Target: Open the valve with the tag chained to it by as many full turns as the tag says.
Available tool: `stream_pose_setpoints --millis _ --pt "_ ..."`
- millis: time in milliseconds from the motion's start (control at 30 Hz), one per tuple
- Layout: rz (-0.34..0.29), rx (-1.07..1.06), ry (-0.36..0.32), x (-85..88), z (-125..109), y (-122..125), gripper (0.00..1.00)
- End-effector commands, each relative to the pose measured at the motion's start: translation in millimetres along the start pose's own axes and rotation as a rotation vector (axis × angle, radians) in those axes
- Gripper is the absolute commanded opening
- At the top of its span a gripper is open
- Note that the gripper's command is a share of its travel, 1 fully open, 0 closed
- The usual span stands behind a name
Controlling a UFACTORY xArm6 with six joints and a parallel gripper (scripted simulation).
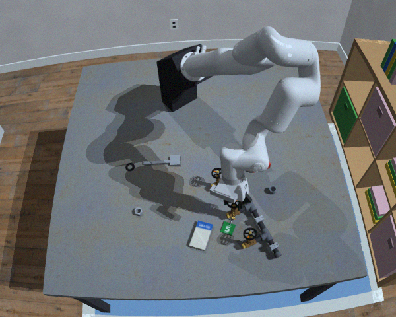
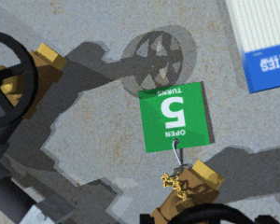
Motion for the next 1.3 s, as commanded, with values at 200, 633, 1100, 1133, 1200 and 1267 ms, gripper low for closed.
stream_pose_setpoints --millis 200,633,1100,1133,1200,1267 --pt "0.003 0.538 0.031 0.4 -0.7 0.0 0.0" --pt "-0.015 1.148 0.01 0.4 0.0 -0.9 0.0" --pt "-0.022 1.717 0.003 0.4 -0.1 -1.1 0.0" --pt "-0.024 1.848 0.025 0.4 -0.7 -0.3 0.0" --pt "-0.026 1.917 0.032 0.4 -0.9 -0.1 0.0" --pt "-0.029 1.994 0.049 0.3 -1.4 0.5 0.0"
Point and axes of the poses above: the point where the finger pads meet when closed, its own x axis back along the fingers, its own y axis across the jaws, z = x × y, the point moved 5 cm from there along x, back along the fingers, and after that the axes turned 10 degrees about x, right-handed, at the moved point
